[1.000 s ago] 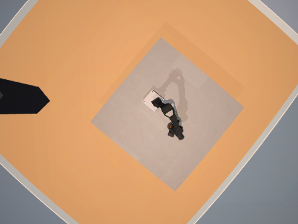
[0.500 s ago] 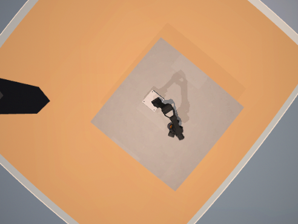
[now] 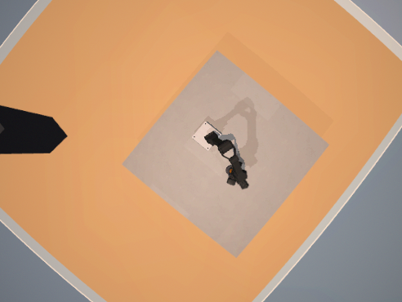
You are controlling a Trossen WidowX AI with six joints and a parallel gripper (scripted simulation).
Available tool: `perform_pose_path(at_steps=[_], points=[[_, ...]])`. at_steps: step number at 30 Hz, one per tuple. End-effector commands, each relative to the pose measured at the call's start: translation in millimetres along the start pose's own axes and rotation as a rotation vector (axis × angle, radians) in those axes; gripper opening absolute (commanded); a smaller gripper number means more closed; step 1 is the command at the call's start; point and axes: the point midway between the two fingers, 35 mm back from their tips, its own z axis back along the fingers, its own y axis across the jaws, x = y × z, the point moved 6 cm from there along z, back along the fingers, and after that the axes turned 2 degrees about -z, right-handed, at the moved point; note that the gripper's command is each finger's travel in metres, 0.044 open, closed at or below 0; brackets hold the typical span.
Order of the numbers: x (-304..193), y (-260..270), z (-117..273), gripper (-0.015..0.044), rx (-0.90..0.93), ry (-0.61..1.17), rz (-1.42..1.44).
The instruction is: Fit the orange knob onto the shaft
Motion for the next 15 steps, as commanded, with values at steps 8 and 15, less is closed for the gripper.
perform_pose_path(at_steps=[8,15], points=[[-2.3,1.3,5.1,0.0000,-0.004,0.000,0.058],[-2.1,0.7,3.5,0.0000,-0.004,0.000,0.213]])
